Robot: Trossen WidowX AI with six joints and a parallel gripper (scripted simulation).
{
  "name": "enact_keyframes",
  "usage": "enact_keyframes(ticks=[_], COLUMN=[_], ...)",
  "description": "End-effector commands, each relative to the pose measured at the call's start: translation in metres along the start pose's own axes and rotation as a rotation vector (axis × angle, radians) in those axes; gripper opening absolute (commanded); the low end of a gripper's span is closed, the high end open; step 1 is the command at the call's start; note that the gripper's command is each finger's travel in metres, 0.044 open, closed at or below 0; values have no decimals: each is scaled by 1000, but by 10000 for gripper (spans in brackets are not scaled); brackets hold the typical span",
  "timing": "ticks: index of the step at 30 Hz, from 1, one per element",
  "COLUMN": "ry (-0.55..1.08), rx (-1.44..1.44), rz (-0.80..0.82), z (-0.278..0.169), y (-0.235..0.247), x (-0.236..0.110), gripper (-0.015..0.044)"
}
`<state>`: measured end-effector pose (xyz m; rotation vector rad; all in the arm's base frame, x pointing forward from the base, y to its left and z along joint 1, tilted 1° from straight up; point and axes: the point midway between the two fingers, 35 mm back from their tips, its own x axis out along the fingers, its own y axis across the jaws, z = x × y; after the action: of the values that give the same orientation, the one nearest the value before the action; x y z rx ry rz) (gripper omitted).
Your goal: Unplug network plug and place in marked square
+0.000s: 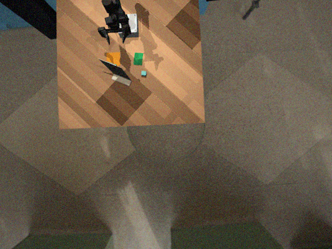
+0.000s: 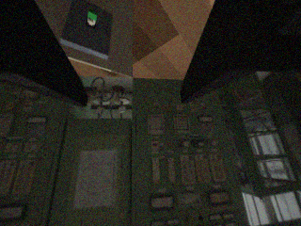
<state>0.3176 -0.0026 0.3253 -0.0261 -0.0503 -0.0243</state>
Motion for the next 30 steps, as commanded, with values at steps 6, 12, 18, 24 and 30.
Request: enact_keyframes(ticks=[6,12,18,24,30], ry=[11,46,101,176,270], rx=[-152,-355,-559,-753,-942], rz=[-75,-173,-265,-347,-418], z=[-19,-45,-71,-98,-123], y=[0,1,4,7,10], x=[12,21,23,18,6], gripper=[243,156,156,156,156])
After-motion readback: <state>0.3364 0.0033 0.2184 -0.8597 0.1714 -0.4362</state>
